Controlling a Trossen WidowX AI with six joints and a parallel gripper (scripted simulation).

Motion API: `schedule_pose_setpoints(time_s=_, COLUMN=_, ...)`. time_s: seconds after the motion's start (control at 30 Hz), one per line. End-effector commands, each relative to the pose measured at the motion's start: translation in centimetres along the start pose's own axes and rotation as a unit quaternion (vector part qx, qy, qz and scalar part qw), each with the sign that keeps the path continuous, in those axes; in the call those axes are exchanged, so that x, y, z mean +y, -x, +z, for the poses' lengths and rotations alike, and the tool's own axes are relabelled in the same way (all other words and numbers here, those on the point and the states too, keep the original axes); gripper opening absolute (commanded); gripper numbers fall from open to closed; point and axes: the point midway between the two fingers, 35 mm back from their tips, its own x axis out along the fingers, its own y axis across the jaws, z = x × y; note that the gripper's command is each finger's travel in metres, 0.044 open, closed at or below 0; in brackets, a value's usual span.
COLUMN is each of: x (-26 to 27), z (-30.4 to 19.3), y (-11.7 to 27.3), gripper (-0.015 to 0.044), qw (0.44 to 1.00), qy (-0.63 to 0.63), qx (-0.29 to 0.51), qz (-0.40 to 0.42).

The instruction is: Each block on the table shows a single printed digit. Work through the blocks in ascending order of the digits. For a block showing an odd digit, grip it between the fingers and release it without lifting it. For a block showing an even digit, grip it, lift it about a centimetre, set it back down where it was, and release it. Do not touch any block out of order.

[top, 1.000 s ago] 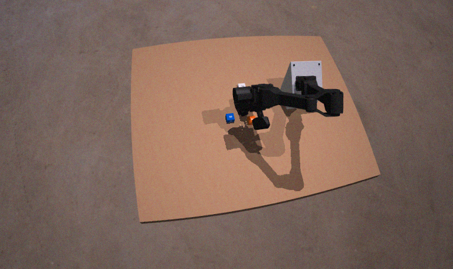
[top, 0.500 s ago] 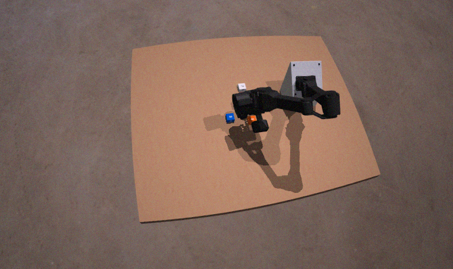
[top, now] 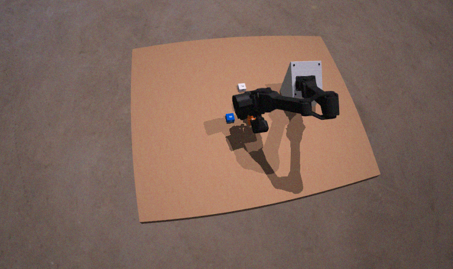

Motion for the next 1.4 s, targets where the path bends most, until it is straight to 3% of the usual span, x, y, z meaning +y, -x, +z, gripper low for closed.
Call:
schedule_pose_setpoints(time_s=0.0, x=0.0, z=0.0, y=0.0, gripper=0.0120, qw=1.000, qy=-0.002, qx=0.000, qz=0.000)
schedule_pose_setpoints(time_s=1.37, x=0.0, z=0.0, y=1.2, gripper=0.0120, qw=1.000, qy=-0.002, qx=0.000, qz=0.000)
